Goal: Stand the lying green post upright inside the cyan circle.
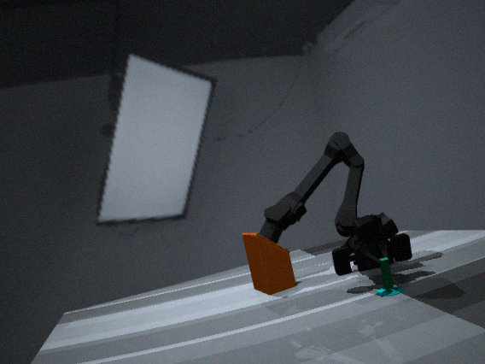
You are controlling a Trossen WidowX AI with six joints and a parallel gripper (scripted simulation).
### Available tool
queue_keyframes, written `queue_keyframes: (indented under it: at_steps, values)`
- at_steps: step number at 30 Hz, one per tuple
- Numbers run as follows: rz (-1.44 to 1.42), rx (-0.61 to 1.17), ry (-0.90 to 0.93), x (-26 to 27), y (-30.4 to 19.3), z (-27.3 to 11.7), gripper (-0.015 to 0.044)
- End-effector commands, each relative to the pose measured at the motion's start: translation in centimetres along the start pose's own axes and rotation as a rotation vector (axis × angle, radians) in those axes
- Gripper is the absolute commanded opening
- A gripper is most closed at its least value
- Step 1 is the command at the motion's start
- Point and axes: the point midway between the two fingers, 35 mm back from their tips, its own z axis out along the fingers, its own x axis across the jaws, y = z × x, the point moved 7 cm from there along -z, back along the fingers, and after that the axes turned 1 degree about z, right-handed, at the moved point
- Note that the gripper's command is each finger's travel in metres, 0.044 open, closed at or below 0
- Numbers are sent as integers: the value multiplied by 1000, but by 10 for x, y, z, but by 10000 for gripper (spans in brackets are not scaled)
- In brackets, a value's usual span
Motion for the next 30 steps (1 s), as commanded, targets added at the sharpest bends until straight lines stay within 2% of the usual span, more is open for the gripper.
queue_keyframes:
  at_steps: [1, 10, 24, 30]
  values:
    - [5, -5, -1, 1, -5, 2, 23]
    - [5, -5, -1, 1, -5, 2, 23]
    - [5, -5, -1, 1, -5, 2, 390]
    - [7, -4, -3, 4, 12, 1, 400]
